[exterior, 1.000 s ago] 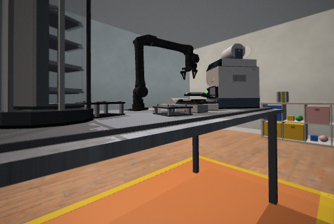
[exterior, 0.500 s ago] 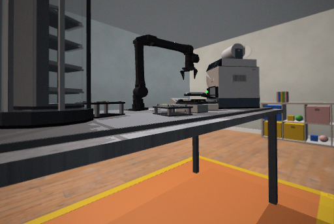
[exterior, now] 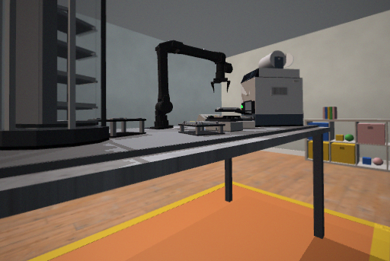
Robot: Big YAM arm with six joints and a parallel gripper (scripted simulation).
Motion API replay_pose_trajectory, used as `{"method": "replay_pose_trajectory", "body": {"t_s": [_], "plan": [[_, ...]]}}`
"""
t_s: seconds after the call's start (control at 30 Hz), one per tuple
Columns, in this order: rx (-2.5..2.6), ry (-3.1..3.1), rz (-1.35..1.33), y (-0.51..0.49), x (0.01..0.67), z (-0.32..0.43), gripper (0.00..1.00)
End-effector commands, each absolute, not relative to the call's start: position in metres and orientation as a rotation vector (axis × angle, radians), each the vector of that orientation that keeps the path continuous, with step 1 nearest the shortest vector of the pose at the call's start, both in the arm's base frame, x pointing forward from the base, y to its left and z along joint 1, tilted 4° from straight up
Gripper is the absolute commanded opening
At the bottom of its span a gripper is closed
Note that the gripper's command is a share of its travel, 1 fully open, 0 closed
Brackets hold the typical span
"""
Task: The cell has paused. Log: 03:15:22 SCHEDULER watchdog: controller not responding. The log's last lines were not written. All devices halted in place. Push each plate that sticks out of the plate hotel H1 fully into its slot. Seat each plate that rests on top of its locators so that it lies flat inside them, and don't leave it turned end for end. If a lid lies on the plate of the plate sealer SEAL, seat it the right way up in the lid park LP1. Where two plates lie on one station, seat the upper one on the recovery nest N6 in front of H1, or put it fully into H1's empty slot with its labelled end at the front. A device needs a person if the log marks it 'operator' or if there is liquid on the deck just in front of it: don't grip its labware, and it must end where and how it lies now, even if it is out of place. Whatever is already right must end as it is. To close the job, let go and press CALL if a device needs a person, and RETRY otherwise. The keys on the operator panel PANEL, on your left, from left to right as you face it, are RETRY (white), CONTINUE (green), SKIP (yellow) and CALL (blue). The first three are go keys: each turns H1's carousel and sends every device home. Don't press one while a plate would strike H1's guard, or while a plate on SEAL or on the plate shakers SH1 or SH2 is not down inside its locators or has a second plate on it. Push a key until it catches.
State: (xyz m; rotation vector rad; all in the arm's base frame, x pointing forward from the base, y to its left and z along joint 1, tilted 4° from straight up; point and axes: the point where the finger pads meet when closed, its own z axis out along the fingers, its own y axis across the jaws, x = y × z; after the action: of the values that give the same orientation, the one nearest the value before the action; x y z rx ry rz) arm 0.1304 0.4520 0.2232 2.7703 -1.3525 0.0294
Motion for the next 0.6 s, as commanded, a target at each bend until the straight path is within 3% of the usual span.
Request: {"method": "replay_pose_trajectory", "body": {"t_s": [0.0,0.57], "plan": [[2.867,-1.169,0.019,0.4640,0.1351,0.2265,1.00],[3.025,-0.652,0.006,0.4639,0.1350,0.2264,1.00]]}}
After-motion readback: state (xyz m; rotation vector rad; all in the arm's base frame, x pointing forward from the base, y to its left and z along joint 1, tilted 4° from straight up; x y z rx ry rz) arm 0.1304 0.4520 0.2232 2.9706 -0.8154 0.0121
